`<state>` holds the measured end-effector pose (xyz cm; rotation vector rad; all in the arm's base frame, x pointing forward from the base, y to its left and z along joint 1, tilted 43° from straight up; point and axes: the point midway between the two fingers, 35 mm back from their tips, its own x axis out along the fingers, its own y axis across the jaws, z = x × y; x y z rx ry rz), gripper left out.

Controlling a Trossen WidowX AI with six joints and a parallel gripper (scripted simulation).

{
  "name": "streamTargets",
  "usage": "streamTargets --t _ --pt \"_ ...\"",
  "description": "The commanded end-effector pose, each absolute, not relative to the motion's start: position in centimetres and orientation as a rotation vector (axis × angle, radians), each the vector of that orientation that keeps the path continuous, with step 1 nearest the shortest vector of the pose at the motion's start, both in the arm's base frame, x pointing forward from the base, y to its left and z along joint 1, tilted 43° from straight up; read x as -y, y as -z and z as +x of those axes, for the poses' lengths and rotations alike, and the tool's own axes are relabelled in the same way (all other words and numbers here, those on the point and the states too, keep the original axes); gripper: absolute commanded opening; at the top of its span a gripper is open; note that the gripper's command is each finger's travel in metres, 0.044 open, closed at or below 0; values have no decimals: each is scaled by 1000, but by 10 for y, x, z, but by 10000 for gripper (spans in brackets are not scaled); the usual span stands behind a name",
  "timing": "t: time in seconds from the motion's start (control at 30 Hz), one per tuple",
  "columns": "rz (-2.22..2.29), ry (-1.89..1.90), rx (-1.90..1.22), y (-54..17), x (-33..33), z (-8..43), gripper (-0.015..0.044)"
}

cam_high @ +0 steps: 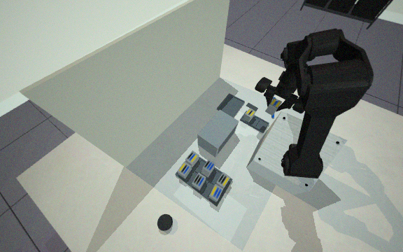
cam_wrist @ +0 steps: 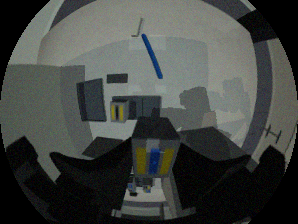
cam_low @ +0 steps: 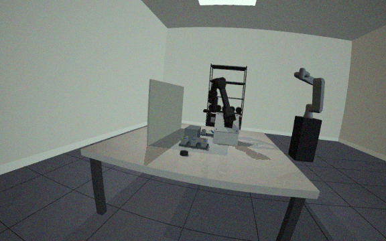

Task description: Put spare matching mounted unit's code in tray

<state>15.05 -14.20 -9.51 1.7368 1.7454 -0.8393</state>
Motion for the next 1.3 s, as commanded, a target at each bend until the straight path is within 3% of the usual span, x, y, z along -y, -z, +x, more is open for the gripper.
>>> streamTargets --t 0.0,1.27 --pt "1723 841 -1739 77 159 150 0" --pt "1715 830 -1726 89 181 300 0"
